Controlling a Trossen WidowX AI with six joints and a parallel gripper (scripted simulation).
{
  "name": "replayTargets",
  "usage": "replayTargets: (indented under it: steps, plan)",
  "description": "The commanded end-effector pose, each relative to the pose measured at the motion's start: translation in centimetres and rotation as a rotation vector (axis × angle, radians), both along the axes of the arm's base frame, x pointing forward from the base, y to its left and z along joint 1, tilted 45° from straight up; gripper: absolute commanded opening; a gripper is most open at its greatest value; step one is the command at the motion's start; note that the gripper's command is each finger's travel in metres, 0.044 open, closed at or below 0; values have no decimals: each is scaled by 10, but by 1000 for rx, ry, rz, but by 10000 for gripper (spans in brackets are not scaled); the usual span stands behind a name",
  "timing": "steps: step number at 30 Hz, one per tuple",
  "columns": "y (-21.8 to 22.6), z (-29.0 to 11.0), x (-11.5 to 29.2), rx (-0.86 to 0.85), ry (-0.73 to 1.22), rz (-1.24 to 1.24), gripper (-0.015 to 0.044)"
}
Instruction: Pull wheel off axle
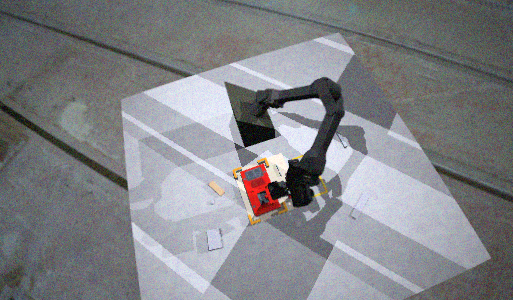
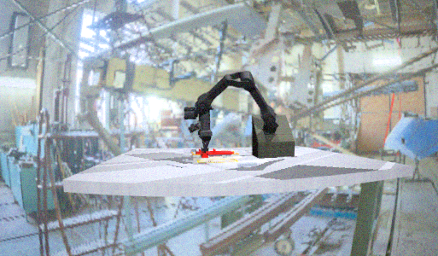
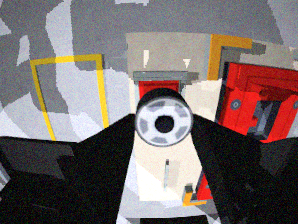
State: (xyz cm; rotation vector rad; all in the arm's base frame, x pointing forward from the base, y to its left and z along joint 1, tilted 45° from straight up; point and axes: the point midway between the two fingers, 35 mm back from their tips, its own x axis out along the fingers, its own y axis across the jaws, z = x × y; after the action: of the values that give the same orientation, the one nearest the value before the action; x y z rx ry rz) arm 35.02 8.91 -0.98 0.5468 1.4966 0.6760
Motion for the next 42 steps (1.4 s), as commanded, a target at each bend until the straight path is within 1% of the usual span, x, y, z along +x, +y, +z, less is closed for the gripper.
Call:
replayTargets:
  steps: [1, 42]
  plan:
    - [-5, 4, 2, 1, -6, -9, 0]
    - [-14, 13, 2, 2, -8, -13, 0]
